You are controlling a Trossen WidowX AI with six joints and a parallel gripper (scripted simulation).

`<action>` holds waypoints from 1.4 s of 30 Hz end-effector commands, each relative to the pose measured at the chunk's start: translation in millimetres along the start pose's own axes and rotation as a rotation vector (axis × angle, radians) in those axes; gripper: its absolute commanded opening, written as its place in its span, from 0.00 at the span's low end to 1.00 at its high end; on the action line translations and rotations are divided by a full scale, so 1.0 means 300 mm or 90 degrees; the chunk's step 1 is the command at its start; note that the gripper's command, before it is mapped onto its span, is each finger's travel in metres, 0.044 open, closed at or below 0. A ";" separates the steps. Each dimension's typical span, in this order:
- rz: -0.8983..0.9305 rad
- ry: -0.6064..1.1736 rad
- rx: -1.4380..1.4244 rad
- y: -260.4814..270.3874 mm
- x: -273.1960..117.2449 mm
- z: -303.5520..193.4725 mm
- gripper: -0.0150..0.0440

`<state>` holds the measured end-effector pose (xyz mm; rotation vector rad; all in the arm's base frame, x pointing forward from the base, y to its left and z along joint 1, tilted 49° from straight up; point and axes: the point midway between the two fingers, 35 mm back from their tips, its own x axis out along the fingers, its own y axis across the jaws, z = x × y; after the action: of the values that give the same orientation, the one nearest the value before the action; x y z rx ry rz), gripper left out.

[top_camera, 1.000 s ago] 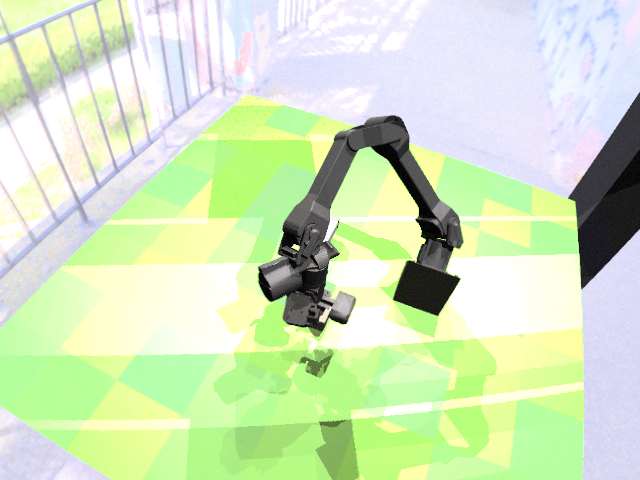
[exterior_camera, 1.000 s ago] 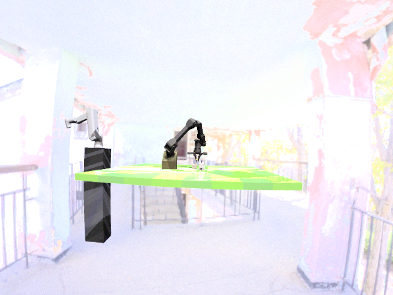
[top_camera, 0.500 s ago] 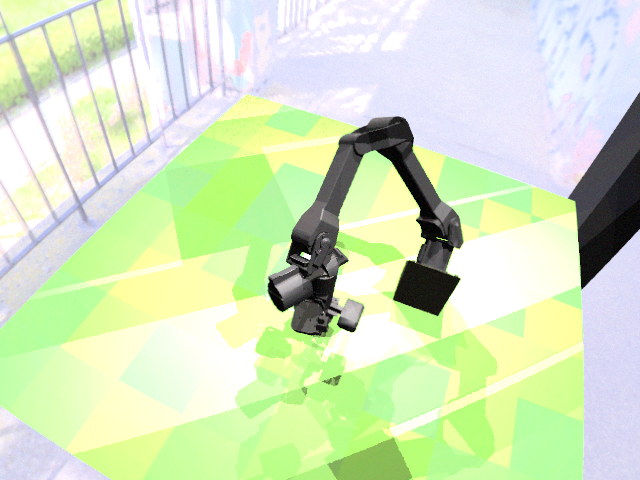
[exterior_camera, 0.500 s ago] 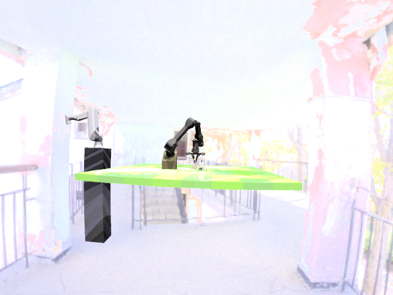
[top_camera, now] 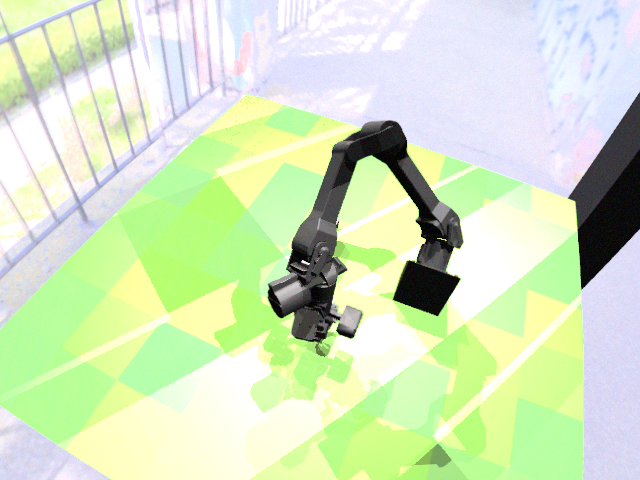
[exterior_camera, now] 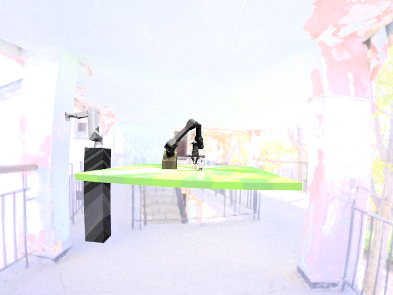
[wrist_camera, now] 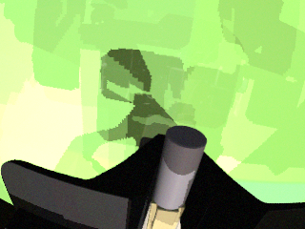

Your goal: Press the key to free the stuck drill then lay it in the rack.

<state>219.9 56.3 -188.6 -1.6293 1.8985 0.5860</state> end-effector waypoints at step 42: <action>-0.007 -0.006 -0.004 -0.002 0.069 0.006 0.74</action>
<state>219.5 42.0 -203.6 -1.6410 1.8783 0.5916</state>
